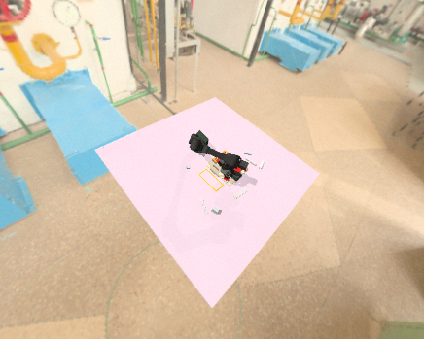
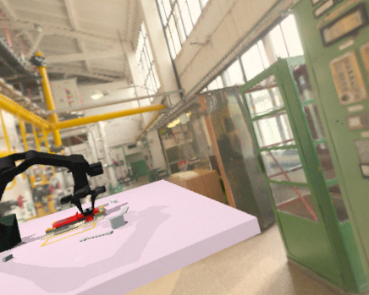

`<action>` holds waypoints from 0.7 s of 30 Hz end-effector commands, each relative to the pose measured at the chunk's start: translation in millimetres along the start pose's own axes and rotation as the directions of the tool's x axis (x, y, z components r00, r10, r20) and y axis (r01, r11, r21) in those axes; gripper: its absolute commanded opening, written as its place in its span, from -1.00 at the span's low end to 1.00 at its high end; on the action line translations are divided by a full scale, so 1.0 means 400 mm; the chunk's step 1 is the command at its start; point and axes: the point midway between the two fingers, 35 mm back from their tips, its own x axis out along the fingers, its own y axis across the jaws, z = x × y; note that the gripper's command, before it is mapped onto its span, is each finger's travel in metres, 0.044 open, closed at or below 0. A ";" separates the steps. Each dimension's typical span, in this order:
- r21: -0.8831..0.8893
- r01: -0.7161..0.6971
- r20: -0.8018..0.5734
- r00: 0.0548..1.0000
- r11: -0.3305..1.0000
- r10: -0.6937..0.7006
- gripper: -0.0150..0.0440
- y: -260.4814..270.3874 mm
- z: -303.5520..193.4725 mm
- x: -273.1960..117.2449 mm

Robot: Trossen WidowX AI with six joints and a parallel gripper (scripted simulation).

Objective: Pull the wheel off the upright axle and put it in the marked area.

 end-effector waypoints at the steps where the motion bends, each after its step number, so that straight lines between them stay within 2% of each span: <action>1: -0.002 -0.004 -0.002 1.000 1.000 0.004 -0.49 0.000 -0.004 -0.011; 21: -0.003 -0.006 -0.002 1.000 1.000 0.006 -0.49 0.000 -0.005 -0.027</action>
